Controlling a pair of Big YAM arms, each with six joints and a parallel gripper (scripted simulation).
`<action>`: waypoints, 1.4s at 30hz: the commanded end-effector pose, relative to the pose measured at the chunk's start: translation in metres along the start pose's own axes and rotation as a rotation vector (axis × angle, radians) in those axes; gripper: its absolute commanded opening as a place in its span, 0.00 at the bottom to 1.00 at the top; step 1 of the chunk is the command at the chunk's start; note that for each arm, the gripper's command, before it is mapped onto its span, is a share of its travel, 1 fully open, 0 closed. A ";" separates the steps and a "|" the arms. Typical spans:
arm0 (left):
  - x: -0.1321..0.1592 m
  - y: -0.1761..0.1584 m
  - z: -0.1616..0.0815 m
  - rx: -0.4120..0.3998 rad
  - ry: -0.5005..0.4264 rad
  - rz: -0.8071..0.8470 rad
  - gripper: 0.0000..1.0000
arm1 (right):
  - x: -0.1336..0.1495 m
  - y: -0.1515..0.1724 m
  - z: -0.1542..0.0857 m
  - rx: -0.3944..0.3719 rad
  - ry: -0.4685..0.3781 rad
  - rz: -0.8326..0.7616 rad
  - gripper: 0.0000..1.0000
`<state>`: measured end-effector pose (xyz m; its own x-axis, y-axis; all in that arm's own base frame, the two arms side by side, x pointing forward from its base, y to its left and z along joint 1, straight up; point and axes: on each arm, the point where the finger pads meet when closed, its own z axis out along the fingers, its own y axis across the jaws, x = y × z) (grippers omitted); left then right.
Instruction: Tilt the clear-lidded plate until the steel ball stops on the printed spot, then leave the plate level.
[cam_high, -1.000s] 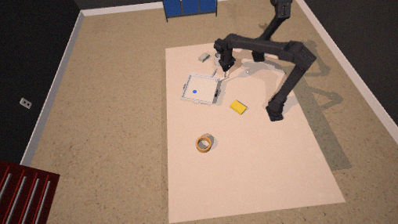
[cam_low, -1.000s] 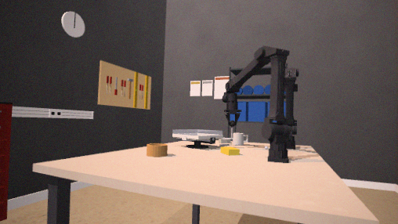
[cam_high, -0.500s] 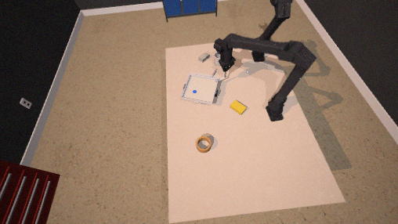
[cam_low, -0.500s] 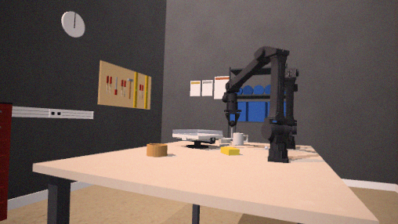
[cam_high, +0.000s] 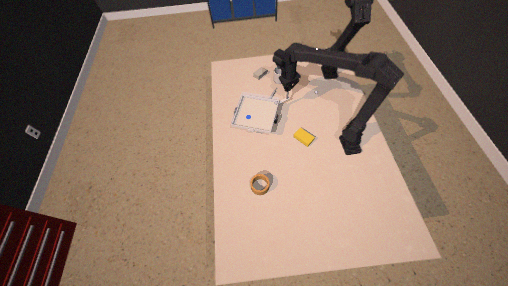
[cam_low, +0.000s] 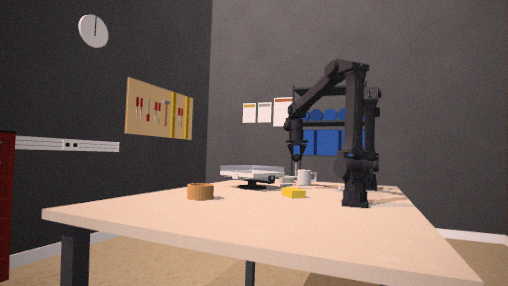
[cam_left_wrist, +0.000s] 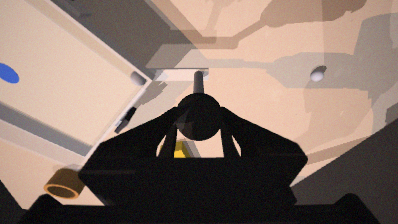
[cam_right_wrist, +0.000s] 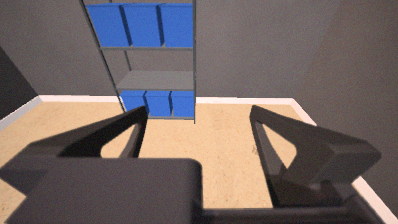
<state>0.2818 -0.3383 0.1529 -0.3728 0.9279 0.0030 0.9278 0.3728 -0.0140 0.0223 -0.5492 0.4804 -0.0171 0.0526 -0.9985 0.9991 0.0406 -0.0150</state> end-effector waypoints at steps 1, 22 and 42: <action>-0.018 0.012 -0.025 -0.032 -0.045 0.007 0.00 | -0.020 -0.005 -0.006 0.008 -0.053 0.015 1.00; -0.023 0.015 -0.026 -0.033 -0.047 0.006 0.00 | -0.020 -0.005 -0.006 0.008 -0.053 0.015 1.00; -0.024 0.017 -0.031 -0.037 -0.058 0.004 0.00 | -0.020 -0.005 -0.006 0.008 -0.053 0.015 1.00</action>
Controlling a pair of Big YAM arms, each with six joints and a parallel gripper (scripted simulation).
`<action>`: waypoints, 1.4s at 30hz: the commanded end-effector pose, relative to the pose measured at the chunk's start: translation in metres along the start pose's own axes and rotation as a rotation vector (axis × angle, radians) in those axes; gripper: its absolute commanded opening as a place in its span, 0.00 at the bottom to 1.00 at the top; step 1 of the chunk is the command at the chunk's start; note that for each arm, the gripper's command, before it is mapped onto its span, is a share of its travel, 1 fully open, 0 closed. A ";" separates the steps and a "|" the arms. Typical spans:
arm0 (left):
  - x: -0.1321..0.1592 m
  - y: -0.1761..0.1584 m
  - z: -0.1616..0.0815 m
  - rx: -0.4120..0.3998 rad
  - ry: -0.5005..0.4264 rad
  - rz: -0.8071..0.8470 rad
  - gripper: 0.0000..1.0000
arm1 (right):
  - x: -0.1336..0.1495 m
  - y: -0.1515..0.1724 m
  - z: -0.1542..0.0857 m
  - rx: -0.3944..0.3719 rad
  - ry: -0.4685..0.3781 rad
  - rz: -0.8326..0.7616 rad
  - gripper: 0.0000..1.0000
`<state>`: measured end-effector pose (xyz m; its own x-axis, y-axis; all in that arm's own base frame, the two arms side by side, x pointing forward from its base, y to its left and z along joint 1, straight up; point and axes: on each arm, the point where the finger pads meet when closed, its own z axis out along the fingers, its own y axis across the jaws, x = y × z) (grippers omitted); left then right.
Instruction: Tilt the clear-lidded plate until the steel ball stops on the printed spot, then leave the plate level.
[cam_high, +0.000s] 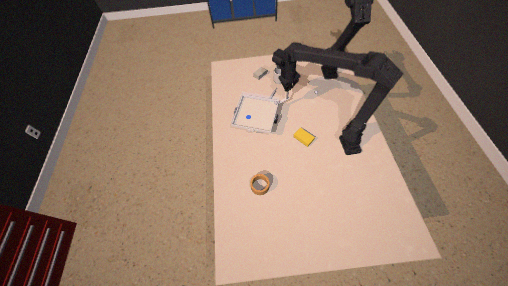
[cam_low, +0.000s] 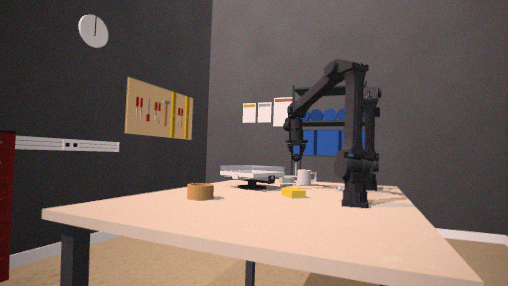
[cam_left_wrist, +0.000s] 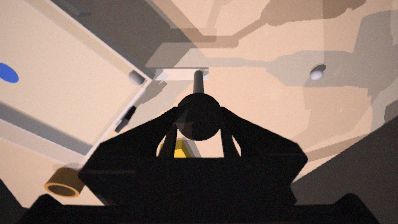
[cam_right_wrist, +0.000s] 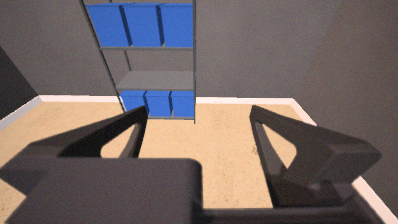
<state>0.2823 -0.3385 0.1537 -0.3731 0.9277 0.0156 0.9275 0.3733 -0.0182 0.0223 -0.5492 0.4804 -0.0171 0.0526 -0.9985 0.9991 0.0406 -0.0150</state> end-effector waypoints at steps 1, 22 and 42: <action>-0.023 0.017 -0.031 -0.041 -0.072 0.004 0.00 | -0.020 -0.005 -0.006 0.008 -0.053 0.015 1.00; -0.020 0.017 -0.038 -0.046 -0.085 0.003 0.00 | -0.020 -0.005 -0.006 0.008 -0.053 0.015 1.00; -0.021 0.017 -0.041 -0.052 -0.103 0.003 0.00 | -0.020 -0.005 -0.006 0.008 -0.053 0.015 1.00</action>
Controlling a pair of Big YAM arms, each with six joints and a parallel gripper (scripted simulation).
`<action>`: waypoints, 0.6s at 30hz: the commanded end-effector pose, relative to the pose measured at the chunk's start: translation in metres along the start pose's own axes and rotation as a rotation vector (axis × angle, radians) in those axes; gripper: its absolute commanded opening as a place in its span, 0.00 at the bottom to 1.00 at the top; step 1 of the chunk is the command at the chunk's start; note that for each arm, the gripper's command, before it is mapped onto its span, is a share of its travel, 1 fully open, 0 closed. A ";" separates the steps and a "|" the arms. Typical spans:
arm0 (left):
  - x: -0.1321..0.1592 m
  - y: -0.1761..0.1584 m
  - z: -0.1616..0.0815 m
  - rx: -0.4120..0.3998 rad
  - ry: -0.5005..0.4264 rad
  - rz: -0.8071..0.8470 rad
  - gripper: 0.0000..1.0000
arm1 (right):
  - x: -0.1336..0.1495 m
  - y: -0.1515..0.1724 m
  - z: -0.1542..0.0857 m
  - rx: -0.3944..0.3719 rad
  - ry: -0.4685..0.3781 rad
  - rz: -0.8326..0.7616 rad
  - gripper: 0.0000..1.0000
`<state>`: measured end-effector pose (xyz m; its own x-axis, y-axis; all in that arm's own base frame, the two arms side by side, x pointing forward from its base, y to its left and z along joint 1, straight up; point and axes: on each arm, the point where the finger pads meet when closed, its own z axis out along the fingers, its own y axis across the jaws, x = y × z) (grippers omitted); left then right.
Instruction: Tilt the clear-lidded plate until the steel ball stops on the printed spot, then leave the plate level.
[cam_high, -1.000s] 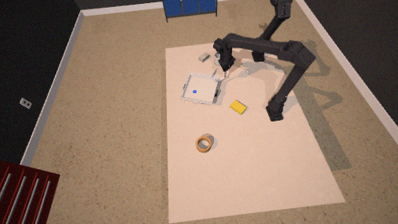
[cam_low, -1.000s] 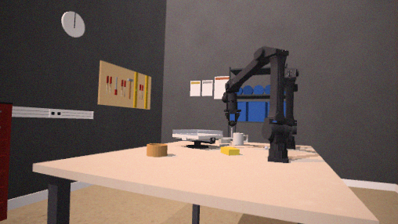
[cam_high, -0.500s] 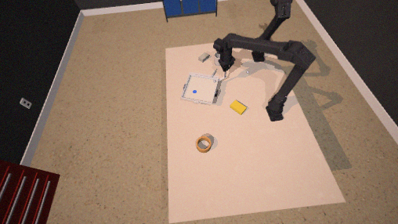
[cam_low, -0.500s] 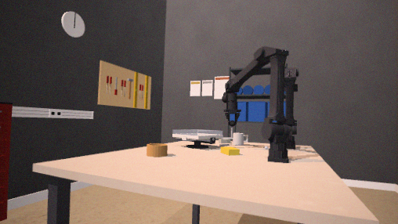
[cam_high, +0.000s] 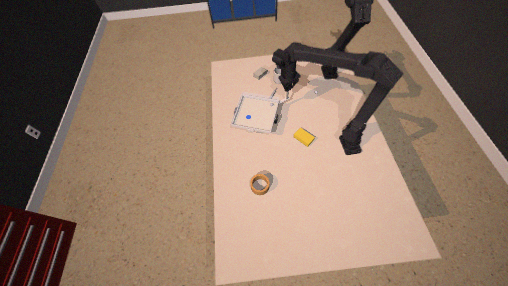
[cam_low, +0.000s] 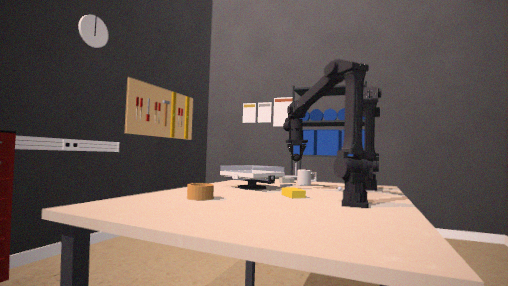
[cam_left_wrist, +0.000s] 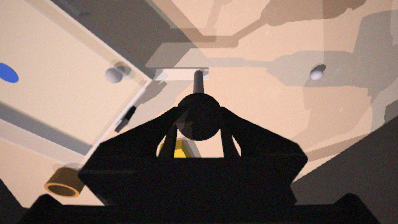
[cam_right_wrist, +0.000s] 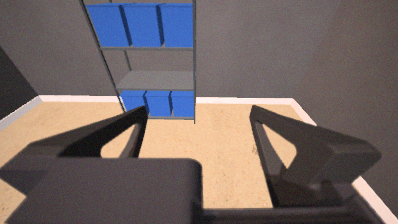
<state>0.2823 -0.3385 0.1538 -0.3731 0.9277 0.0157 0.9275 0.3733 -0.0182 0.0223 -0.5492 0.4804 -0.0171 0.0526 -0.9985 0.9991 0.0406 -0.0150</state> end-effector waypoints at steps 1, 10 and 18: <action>-0.022 0.017 -0.041 -0.053 -0.104 0.003 0.00 | -0.020 -0.005 -0.006 0.008 -0.053 0.015 1.00; -0.022 0.016 -0.040 -0.053 -0.106 0.004 0.00 | -0.020 -0.005 -0.006 0.008 -0.053 0.015 1.00; -0.002 -0.001 -0.006 -0.033 -0.050 0.008 0.00 | -0.020 -0.005 -0.006 0.008 -0.053 0.015 1.00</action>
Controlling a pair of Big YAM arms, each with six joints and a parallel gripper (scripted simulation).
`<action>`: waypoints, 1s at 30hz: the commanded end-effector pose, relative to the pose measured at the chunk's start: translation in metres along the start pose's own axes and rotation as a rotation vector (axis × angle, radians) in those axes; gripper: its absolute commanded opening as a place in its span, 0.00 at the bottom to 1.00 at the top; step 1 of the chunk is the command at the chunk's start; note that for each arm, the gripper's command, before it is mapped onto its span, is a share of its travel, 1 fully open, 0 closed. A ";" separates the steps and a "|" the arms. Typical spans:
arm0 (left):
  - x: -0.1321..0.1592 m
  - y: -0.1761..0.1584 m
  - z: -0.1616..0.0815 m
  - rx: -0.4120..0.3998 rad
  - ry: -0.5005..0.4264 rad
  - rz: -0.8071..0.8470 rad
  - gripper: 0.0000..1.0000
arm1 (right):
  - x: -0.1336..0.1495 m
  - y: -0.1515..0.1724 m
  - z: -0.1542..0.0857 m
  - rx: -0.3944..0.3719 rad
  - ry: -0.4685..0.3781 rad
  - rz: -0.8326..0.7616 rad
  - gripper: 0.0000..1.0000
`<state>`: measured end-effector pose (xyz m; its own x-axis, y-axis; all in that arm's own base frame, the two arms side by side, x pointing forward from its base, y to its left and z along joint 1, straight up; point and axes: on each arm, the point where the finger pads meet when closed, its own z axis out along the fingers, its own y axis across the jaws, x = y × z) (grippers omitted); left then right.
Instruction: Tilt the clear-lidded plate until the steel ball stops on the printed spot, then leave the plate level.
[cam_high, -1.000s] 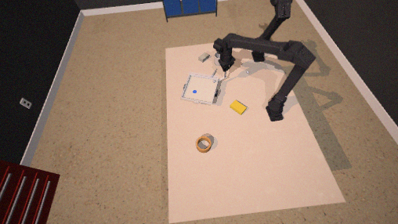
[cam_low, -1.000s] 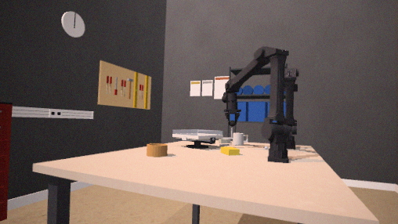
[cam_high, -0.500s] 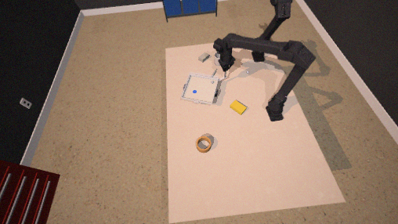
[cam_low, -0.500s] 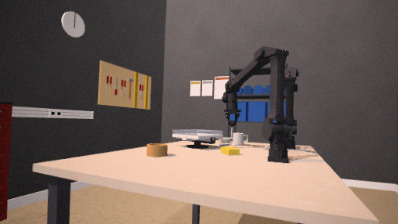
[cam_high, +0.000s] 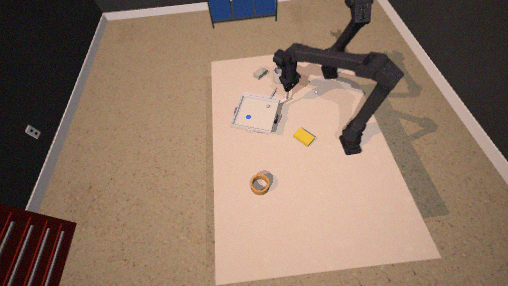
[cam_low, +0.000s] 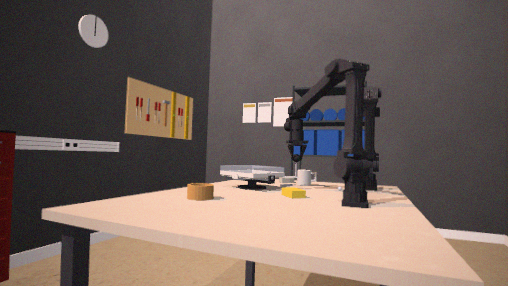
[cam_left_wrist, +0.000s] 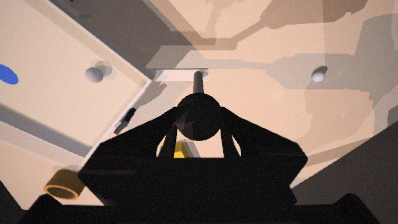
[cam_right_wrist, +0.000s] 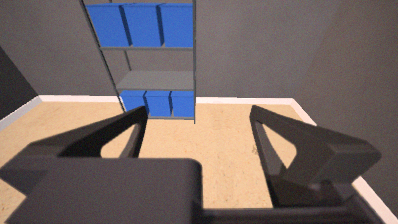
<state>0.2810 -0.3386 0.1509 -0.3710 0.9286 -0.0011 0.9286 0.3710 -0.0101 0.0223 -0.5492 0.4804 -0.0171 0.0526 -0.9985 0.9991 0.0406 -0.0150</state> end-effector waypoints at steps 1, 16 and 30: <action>-0.003 0.002 -0.003 -0.020 -0.019 0.004 0.00 | -0.020 -0.005 -0.006 0.008 -0.053 0.015 1.00; -0.021 0.012 -0.022 -0.028 -0.043 0.003 0.00 | -0.020 -0.005 -0.006 0.008 -0.053 0.015 1.00; -0.022 0.014 -0.024 -0.029 -0.044 0.003 0.00 | -0.020 -0.005 -0.006 0.008 -0.053 0.015 1.00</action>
<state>0.2813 -0.3389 0.1513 -0.3710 0.9286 0.0080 0.9285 0.3711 -0.0122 0.0223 -0.5492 0.4804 -0.0171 0.0526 -0.9985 0.9991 0.0406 -0.0150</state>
